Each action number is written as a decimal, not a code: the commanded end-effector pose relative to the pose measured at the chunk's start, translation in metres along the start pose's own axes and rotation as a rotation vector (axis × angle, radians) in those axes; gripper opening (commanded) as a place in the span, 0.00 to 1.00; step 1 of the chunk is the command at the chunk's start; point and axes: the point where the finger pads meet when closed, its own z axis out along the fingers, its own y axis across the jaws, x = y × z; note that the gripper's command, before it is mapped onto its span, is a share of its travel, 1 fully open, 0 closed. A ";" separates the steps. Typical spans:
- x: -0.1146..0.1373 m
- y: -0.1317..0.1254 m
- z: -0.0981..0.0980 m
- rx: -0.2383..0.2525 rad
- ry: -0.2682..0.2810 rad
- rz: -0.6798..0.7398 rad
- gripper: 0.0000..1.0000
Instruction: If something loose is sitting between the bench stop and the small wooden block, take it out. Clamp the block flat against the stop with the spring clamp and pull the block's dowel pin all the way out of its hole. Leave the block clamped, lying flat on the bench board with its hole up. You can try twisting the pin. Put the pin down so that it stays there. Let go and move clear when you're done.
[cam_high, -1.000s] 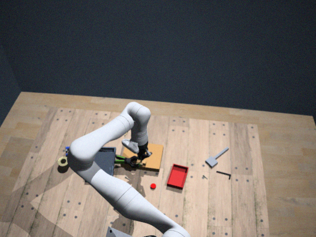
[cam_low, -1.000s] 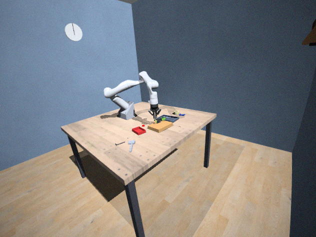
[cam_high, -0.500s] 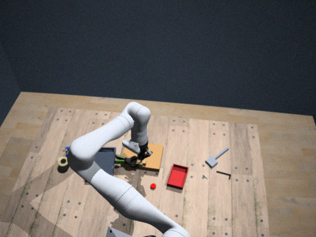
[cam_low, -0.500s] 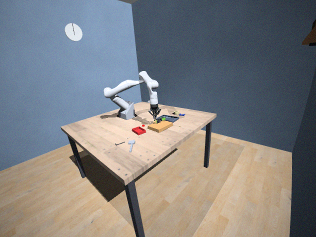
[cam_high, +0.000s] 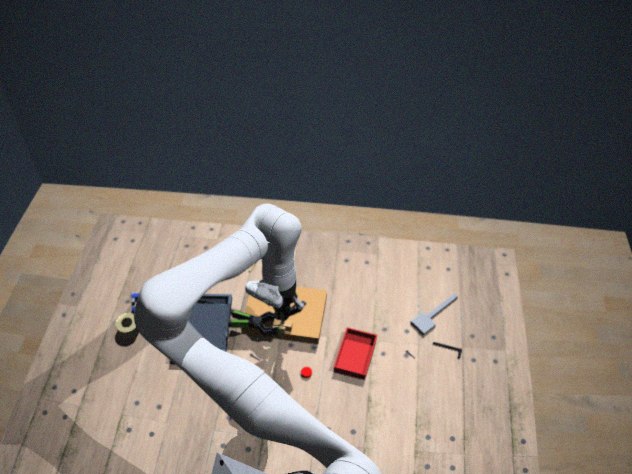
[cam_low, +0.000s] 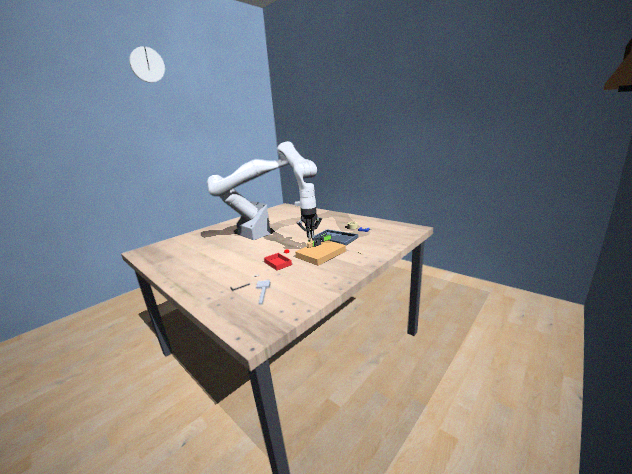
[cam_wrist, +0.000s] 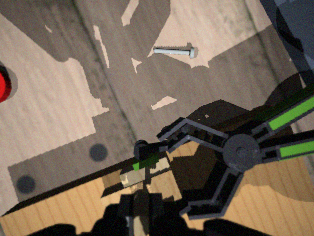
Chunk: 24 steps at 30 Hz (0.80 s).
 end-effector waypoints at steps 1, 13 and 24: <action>0.000 0.000 -0.001 -0.002 -0.002 -0.016 0.10; 0.000 0.000 -0.001 -0.002 -0.002 -0.074 0.10; 0.000 0.000 -0.001 -0.001 -0.002 -0.125 0.10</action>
